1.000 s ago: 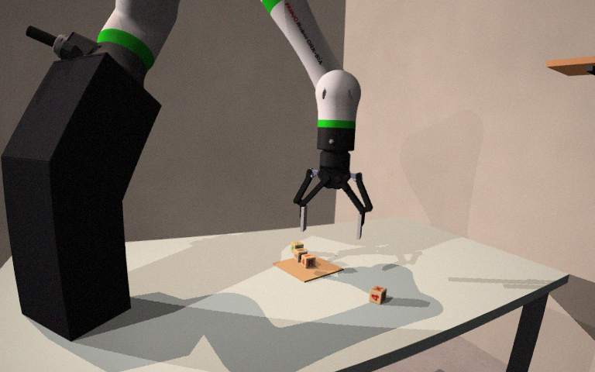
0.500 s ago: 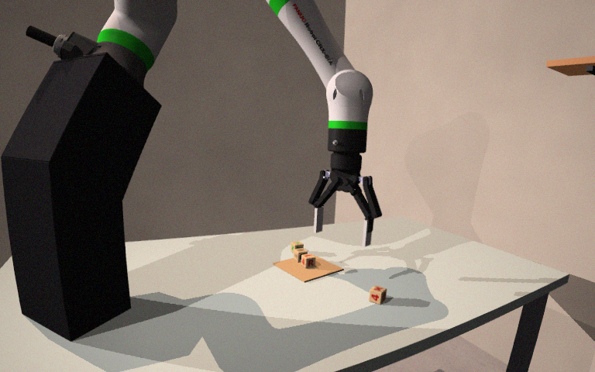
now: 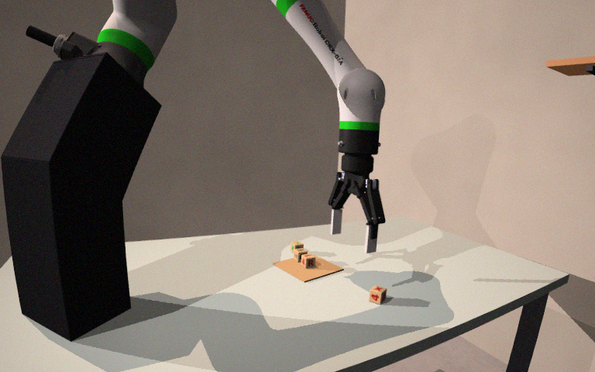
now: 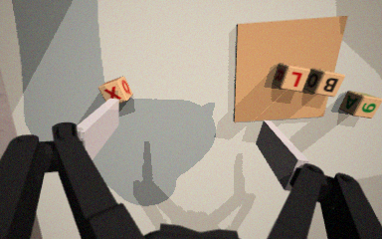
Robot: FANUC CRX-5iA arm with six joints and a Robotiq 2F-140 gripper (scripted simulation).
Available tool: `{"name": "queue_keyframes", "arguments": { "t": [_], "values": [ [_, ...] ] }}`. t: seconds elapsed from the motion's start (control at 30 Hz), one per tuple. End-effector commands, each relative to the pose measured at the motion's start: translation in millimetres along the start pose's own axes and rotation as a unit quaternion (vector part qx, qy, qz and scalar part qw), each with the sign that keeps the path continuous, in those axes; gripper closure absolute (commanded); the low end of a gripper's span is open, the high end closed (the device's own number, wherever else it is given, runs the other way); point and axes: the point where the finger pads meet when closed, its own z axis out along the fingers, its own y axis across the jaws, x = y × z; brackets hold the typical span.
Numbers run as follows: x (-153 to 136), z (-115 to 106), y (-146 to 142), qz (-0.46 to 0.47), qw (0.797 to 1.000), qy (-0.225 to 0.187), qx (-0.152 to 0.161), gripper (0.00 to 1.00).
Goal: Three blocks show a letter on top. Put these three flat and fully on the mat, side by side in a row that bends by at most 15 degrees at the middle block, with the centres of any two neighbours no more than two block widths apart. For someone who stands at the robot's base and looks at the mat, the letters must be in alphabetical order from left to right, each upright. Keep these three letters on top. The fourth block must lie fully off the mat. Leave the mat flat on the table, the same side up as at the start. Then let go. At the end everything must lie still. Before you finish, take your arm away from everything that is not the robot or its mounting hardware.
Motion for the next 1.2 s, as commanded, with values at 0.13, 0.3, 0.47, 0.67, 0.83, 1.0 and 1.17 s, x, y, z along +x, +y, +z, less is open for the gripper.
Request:
{"name": "queue_keyframes", "arguments": {
  "t": [0.13, 0.3, 0.47, 0.67, 0.83, 1.0, 1.17],
  "values": [
    [-4, 0, -22, 0.123, 0.992, 0.005, 0.003, 0.00],
    [-5, 0, -30, 0.163, 0.987, 0.004, 0.003, 0.00],
    [-8, -1, -47, 0.249, 0.968, 0.004, 0.003, 0.00],
    [-9, -1, -62, 0.327, 0.945, 0.003, 0.003, 0.00],
    [-10, -2, -73, 0.378, 0.926, 0.003, 0.003, 0.00],
    [-10, -2, -87, 0.445, 0.896, 0.002, 0.002, 0.00],
    [-10, -3, -100, 0.502, 0.865, 0.002, 0.001, 0.00]
  ]
}}
